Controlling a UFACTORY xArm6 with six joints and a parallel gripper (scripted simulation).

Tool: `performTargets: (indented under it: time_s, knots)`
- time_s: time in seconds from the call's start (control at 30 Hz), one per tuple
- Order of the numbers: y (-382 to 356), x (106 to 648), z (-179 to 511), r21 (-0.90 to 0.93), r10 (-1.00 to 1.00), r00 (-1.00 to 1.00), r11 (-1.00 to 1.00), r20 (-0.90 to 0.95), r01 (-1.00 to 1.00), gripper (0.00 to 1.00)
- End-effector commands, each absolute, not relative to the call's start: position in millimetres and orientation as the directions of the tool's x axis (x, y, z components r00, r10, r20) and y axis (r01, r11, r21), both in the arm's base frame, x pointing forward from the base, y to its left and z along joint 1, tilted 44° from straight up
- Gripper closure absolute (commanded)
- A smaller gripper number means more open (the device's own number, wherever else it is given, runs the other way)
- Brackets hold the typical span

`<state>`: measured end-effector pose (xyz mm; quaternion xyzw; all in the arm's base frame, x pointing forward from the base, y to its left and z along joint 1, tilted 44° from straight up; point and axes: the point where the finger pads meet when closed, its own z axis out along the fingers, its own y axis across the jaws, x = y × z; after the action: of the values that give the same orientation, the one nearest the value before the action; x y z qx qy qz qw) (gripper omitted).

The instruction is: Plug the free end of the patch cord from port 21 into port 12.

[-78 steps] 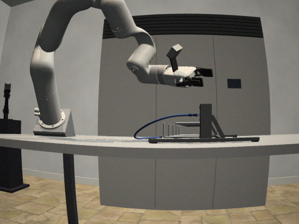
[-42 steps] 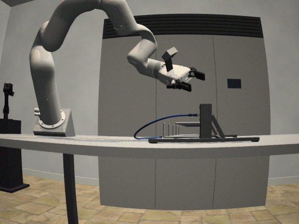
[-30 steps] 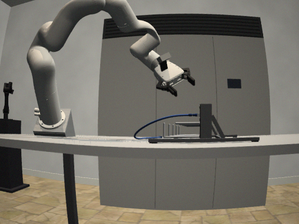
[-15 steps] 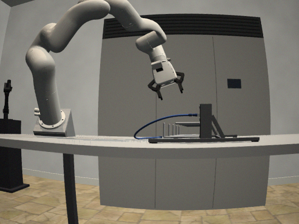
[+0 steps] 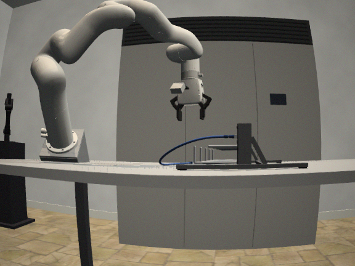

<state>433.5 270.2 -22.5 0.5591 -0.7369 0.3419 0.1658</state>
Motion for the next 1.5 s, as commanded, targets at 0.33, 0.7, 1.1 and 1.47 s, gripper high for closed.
performTargets:
  time_s: [0.33,0.7,1.1,1.47]
  knots:
    - [273.9,433.0,-24.0,-0.315,-0.719,-0.325,0.154,0.615,-0.937,1.00]
    - [273.9,433.0,-23.9,-0.315,-0.719,-0.325,0.154,0.615,-0.937,1.00]
    - [273.9,433.0,-23.9,-0.315,-0.719,-0.325,0.154,0.615,-0.937,1.00]
    - [271.4,433.7,-22.2,-0.312,-0.719,-0.305,0.128,0.625,-0.942,1.00]
